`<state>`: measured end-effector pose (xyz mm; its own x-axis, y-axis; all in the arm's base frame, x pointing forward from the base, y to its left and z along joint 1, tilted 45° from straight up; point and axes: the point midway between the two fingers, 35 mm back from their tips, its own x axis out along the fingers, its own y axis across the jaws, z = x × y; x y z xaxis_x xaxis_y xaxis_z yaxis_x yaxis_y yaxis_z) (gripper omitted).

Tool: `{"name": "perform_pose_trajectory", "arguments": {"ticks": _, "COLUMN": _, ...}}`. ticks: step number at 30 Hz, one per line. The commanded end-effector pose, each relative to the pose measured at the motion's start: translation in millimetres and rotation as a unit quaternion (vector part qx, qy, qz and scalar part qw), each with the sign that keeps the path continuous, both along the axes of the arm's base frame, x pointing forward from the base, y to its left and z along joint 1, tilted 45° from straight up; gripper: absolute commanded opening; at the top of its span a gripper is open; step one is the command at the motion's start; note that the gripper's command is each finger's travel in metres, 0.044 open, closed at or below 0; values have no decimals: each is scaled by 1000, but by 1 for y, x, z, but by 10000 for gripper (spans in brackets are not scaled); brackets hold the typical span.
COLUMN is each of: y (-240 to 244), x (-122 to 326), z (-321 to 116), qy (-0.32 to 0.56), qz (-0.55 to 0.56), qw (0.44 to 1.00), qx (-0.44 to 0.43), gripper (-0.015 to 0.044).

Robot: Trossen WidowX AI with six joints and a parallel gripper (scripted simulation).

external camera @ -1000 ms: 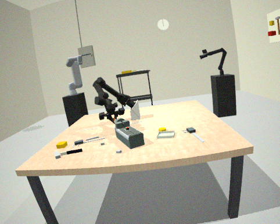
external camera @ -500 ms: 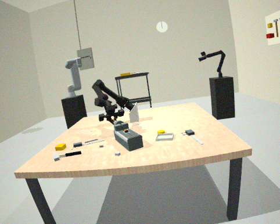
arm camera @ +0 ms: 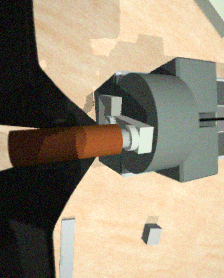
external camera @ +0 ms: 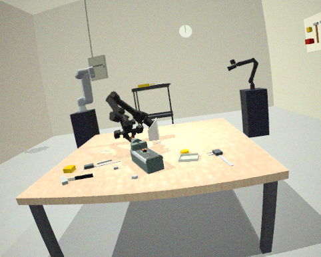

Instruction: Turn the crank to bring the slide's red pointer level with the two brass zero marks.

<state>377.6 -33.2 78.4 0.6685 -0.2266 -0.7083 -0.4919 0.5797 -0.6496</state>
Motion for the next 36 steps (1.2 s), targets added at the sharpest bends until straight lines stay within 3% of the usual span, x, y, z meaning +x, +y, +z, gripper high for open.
{"name": "perform_pose_trajectory", "arguments": {"ticks": 1, "y": 7, "x": -5, "z": -4, "qy": 5, "qz": 5, "qw": 1000, "qx": 3, "gripper": 0}}
{"name": "perform_pose_trajectory", "arguments": {"ticks": 36, "y": 11, "x": -10, "z": -13, "qy": 5, "qz": 5, "qw": 1000, "qx": 4, "gripper": 0}}
